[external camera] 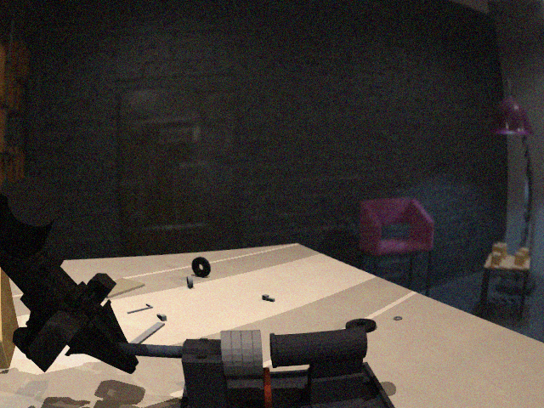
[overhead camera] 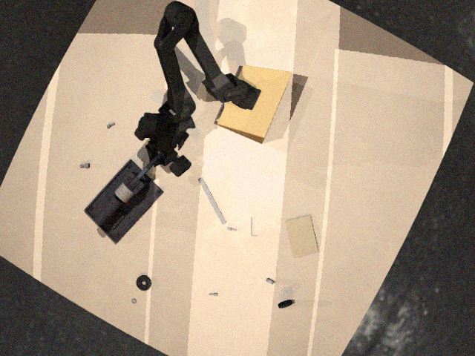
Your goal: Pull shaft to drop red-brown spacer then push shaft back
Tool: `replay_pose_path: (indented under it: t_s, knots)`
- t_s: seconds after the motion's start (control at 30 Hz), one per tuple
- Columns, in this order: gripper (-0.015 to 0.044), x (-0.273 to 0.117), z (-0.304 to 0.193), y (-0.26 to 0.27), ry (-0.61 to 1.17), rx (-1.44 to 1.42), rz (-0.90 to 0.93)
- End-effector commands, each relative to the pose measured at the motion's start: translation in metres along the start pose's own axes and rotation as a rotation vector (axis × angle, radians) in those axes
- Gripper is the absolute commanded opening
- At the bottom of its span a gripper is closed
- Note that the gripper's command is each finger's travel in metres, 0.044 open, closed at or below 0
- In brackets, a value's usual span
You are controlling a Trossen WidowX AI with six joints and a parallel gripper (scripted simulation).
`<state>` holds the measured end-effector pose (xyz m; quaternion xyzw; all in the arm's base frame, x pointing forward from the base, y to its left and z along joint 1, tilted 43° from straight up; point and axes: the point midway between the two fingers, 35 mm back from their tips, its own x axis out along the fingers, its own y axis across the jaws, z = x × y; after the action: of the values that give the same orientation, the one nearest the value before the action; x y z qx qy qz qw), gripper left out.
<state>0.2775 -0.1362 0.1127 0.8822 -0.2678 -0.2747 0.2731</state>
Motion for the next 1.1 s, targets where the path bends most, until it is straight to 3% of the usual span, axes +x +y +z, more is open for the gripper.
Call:
replay_pose_path:
  t_s: [0.0, 1.07]
  knots:
    - [0.0000, 0.0001, -0.0002, 0.0000, 0.000, -0.003, -0.001]
    - [0.0000, 0.0076, -0.0087, 0.0004, 0.001, -0.003, -0.001]
